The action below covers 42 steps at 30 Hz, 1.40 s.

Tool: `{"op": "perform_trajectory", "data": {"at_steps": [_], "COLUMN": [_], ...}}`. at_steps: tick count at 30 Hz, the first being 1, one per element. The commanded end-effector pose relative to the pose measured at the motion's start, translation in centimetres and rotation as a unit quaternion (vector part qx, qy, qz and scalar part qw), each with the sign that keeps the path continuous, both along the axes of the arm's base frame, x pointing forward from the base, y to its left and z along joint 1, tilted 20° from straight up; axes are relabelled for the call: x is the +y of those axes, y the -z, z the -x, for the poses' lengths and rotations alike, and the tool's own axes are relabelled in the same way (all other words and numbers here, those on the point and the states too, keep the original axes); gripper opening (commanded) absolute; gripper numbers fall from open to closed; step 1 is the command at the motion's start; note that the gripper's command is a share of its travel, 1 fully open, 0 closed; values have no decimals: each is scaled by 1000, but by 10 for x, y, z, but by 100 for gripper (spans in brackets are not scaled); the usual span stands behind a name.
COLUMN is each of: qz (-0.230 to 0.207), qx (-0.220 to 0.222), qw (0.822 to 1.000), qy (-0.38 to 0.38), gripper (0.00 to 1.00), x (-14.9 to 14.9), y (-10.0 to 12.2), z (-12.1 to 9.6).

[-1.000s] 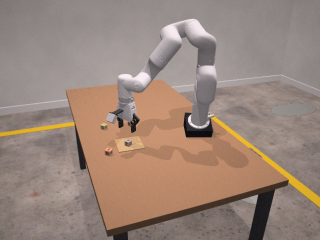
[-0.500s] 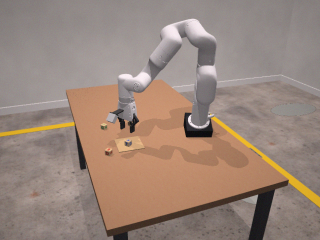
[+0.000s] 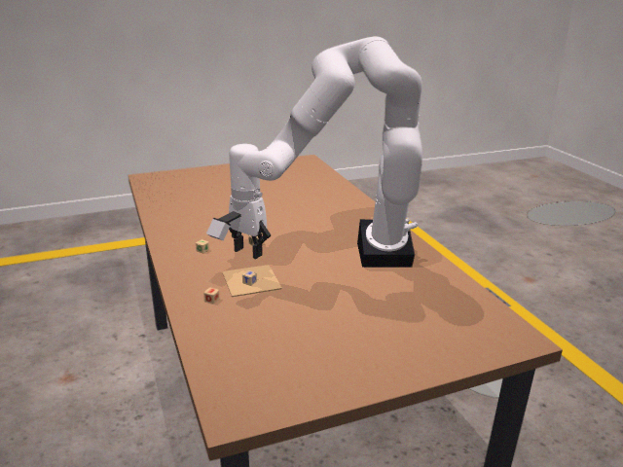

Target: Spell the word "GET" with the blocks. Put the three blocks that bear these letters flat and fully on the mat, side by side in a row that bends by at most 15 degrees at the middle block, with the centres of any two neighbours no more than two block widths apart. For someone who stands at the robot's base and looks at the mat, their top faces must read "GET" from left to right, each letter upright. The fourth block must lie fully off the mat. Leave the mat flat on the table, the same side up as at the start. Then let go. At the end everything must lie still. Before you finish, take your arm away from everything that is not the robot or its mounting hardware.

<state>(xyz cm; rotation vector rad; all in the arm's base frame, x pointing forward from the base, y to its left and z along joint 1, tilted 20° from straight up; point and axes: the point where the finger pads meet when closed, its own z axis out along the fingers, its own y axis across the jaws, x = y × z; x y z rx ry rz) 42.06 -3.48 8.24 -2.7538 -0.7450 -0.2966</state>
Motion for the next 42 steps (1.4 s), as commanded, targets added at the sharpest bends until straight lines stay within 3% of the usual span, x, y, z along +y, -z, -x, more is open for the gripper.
{"op": "perform_trajectory", "data": {"at_steps": [1,20,42], "qz": [1,1,1], "qx": [-2,-2,-2], "qw": [1000,1000,1000], "qy": [1,1,1], "gripper": [69,69,69], "x": [-1,1,9], "y": [-1,4,31], "z": [-1,-2,-5]}}
